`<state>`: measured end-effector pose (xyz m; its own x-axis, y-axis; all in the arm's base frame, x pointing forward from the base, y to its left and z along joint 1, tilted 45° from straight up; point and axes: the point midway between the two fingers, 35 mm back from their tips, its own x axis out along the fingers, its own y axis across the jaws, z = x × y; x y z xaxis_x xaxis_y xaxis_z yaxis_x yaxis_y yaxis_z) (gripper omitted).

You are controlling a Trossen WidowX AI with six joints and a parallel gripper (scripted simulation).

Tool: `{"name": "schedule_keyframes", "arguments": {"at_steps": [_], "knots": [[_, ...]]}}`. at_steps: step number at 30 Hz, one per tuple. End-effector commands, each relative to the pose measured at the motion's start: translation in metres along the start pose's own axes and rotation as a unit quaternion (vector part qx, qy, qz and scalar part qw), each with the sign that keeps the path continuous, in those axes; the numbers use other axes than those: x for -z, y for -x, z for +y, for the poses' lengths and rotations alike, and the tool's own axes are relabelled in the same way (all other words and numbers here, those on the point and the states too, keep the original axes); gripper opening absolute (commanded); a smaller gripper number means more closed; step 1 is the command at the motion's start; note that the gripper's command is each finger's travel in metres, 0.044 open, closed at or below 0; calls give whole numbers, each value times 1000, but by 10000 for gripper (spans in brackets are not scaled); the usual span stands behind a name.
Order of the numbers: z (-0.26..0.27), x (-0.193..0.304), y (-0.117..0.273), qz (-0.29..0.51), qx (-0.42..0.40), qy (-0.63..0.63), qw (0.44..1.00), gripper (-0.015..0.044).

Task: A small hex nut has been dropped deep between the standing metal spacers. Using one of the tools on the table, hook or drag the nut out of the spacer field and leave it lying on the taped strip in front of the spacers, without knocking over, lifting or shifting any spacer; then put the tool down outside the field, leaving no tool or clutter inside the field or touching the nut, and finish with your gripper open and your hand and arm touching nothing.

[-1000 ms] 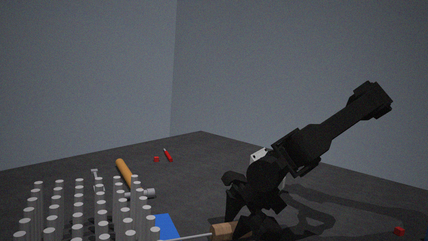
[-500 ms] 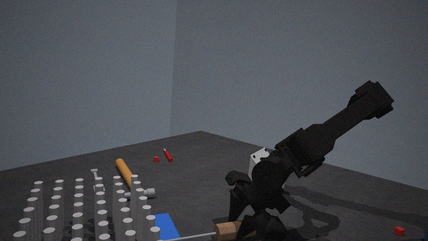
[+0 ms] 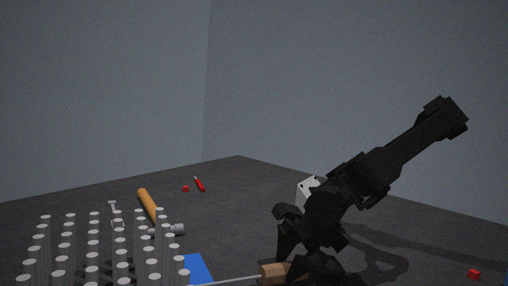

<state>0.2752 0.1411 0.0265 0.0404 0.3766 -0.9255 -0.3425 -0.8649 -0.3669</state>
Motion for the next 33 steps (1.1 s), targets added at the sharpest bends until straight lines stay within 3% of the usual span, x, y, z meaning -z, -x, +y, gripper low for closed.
{"name": "schedule_keyframes", "arguments": {"at_steps": [1,33], "knots": [[1,-3,2,1,-2,-2,1000,0],[2,-15,10,0,-2,-2,1000,0]]}}
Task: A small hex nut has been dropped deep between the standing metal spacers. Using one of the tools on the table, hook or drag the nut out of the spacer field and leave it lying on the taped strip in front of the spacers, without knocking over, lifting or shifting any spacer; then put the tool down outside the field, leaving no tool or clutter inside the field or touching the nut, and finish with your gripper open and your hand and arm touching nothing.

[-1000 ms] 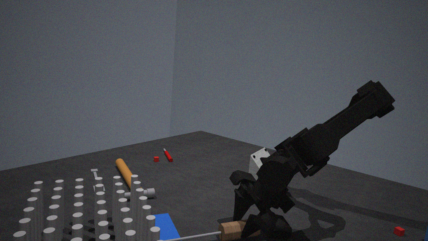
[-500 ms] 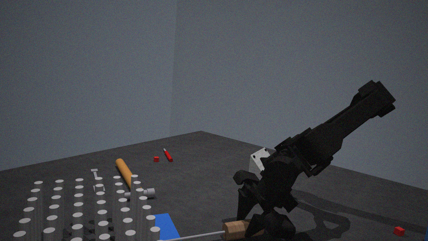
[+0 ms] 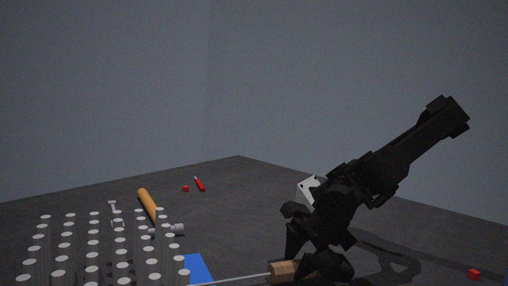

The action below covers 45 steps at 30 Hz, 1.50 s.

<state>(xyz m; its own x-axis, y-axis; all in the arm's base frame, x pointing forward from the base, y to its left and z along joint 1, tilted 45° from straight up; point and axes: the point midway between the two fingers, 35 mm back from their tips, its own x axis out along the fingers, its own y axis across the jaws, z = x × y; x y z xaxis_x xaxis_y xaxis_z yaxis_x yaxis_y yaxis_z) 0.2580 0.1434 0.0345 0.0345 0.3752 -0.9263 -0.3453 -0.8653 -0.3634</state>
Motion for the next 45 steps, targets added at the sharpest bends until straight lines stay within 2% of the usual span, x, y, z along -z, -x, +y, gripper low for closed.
{"name": "schedule_keyframes", "arguments": {"at_steps": [1,18,34,45], "knots": [[1,3,3,3,0,-1,1000,0],[2,9,16,4,1,1,1000,0],[8,-26,39,3,-1,-2,1000,0],[17,1,84,5,-4,0,1000,0]]}}
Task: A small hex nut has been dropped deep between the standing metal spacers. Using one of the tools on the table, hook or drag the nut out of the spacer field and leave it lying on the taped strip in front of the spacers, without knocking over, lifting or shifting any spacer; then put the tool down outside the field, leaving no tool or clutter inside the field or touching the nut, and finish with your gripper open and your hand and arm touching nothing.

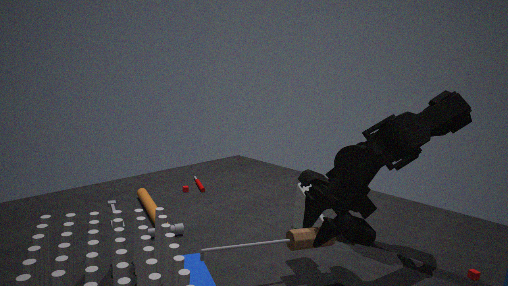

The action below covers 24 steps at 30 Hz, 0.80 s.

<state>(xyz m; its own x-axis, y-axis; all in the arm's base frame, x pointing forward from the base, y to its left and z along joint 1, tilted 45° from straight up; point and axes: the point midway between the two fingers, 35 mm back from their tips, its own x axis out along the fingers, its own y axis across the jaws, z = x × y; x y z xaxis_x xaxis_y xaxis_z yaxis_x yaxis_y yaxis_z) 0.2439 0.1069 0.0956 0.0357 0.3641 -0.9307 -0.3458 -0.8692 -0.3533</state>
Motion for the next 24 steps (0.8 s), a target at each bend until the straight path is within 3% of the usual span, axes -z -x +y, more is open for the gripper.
{"name": "schedule_keyframes", "arguments": {"at_steps": [1,13,14,24], "knots": [[4,10,18,2,1,0,1000,0],[25,30,78,2,2,0,1000,0],[20,25,64,-1,0,-3,1000,0],[0,18,69,-22,32,-150,988,0]]}}
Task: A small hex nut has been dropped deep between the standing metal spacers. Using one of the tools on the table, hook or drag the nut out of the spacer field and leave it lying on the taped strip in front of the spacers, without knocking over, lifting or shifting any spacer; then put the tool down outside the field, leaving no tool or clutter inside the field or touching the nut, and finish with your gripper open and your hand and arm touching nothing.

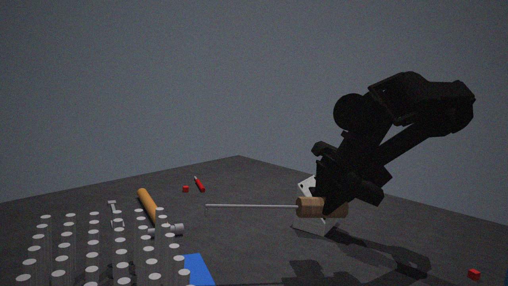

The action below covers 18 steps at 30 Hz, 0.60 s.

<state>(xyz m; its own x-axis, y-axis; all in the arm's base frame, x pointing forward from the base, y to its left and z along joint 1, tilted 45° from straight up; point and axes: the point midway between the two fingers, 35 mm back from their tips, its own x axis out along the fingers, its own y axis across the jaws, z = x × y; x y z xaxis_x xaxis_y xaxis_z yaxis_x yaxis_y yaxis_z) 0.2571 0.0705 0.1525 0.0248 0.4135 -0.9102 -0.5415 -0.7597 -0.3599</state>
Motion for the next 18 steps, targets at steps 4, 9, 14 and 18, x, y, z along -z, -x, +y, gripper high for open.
{"name": "schedule_keyframes", "arguments": {"at_steps": [4,9,14,18], "knots": [[-14,-8,4,-18,21,-103,994,0],[-23,-14,7,-35,32,-181,982,0],[-32,-21,9,-55,40,-258,964,0],[-39,-27,12,-72,43,-317,945,0]]}}
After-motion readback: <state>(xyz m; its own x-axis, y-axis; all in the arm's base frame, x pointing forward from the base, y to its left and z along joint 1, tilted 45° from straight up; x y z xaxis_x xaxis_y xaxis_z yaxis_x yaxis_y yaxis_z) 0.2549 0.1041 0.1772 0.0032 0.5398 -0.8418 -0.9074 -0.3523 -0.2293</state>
